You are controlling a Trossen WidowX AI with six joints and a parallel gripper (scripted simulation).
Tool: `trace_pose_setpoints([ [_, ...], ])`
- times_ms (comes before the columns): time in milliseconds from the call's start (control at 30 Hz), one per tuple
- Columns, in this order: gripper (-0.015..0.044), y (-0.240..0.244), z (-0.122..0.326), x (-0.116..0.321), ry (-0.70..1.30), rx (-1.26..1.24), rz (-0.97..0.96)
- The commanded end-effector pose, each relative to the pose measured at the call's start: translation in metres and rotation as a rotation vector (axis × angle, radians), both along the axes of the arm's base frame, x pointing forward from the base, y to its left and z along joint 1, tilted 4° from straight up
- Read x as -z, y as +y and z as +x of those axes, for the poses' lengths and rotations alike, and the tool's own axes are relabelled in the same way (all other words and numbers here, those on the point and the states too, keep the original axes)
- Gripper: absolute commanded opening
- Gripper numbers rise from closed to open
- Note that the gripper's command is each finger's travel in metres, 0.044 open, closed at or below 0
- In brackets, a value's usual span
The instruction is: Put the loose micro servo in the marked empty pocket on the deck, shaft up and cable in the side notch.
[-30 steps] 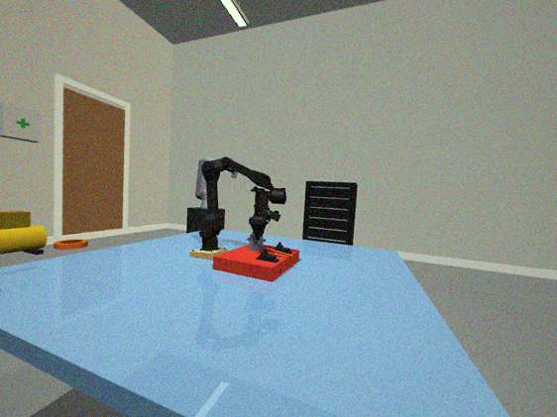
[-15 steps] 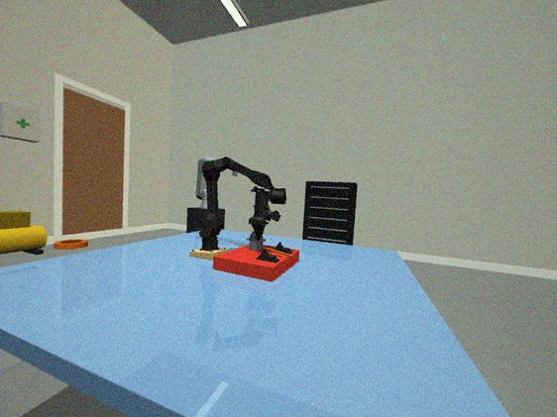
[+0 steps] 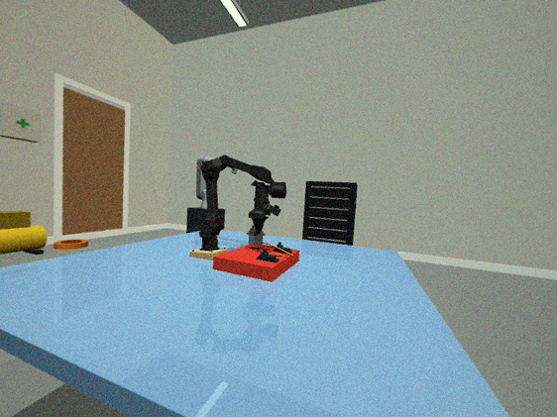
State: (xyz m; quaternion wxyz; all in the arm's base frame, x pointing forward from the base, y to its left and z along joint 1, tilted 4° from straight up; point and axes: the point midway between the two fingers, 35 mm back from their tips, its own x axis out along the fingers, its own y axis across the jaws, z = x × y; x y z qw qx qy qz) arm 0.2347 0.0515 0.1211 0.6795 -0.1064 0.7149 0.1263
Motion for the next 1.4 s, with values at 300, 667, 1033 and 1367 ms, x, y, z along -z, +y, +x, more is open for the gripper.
trace_pose_setpoints([
  [300,0.0000,-0.001,0.005,-0.003,-0.007,-0.003,0.003],
  [667,0.0000,-0.044,0.008,-0.002,-0.007,-0.003,-0.001],
  [1033,0.0000,-0.045,0.008,-0.002,-0.004,0.176,-0.010],
  [1367,0.0000,-0.045,0.018,-0.001,-0.004,0.197,-0.011],
])
